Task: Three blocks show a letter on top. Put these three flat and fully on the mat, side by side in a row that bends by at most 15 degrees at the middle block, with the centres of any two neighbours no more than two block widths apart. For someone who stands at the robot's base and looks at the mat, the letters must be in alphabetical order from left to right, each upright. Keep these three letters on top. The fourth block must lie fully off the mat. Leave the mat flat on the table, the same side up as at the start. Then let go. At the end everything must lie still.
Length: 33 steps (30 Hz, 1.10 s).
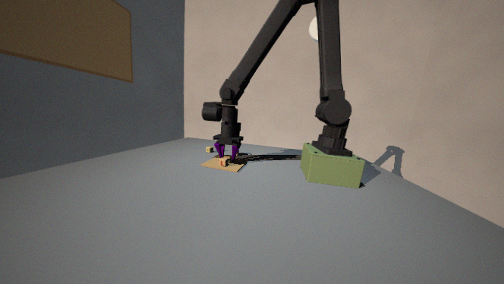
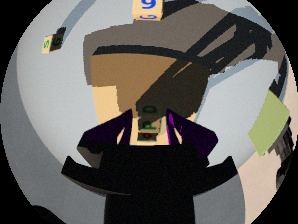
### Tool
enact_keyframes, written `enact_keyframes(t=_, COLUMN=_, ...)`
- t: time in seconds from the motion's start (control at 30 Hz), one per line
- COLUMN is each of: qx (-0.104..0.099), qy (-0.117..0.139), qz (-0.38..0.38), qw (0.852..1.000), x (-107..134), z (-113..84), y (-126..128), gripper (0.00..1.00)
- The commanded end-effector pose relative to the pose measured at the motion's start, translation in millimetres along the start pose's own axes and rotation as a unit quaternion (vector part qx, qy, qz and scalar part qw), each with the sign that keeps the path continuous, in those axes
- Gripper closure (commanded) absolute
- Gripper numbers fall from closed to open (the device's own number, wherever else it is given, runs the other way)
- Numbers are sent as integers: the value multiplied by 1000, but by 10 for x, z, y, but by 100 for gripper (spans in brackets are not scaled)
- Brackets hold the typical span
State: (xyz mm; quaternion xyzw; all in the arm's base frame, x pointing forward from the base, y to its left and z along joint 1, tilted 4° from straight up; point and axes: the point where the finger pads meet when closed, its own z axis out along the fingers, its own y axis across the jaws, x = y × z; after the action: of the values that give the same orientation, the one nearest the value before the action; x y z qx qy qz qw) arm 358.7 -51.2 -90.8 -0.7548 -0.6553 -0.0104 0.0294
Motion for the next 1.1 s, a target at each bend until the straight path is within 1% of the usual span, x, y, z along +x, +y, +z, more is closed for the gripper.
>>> enact_keyframes(t=0.0, qx=-7, qy=-2, qz=2, qw=1000, x=21, z=3, y=17, gripper=55)
enact_keyframes(t=0.23, qx=-7, qy=-2, qz=2, qw=1000, x=21, z=3, y=17, gripper=55)
enact_keyframes(t=0.27, qx=-7, qy=-2, qz=2, qw=1000, x=21, z=3, y=17, gripper=61)
enact_keyframes(t=0.8, qx=-7, qy=-2, qz=2, qw=1000, x=21, z=3, y=17, gripper=61)
enact_keyframes(t=0.83, qx=-7, qy=-2, qz=2, qw=1000, x=21, z=3, y=17, gripper=80)
enact_keyframes(t=1.07, qx=-7, qy=-2, qz=1, qw=1000, x=21, z=3, y=17, gripper=80)
